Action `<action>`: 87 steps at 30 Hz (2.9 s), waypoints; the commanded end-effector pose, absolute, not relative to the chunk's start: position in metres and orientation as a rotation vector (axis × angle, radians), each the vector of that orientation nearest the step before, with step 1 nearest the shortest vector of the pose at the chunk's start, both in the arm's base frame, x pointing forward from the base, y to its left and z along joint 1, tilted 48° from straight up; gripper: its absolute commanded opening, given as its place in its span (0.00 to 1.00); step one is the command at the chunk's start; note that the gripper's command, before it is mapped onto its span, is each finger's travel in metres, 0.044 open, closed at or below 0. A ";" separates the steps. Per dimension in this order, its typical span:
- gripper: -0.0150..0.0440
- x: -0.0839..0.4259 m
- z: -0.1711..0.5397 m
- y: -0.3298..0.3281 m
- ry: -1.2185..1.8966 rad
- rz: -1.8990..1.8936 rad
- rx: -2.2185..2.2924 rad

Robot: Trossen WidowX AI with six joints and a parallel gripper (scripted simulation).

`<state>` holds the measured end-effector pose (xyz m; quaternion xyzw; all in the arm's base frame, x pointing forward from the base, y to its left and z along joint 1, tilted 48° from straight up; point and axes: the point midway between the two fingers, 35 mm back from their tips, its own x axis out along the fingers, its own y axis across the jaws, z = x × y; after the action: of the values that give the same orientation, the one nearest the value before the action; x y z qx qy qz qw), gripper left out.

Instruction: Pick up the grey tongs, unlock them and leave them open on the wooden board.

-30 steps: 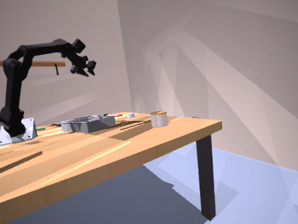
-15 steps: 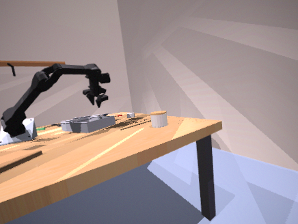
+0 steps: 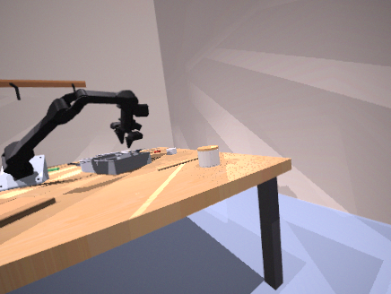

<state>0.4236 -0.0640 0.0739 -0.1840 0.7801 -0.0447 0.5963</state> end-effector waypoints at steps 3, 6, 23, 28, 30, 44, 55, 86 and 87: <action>0.69 0.424 0.071 -0.066 1.814 -0.112 -0.412; 0.69 0.424 0.067 -0.068 1.815 -0.114 -0.406; 0.69 0.419 0.041 -0.077 1.826 -0.125 -0.367; 0.69 0.417 0.034 -0.079 1.829 -0.128 -0.355; 0.69 0.416 0.031 -0.080 1.830 -0.130 -0.351; 0.69 0.408 0.010 -0.087 1.839 -0.139 -0.318; 0.65 0.408 0.005 -0.090 1.836 -0.138 -0.316; 0.00 0.420 0.056 -0.034 1.840 -0.128 -0.321; 0.00 0.420 0.056 -0.034 1.840 -0.128 -0.321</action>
<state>0.4193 -0.0410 0.0471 -0.1446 0.7900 -0.0520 0.5935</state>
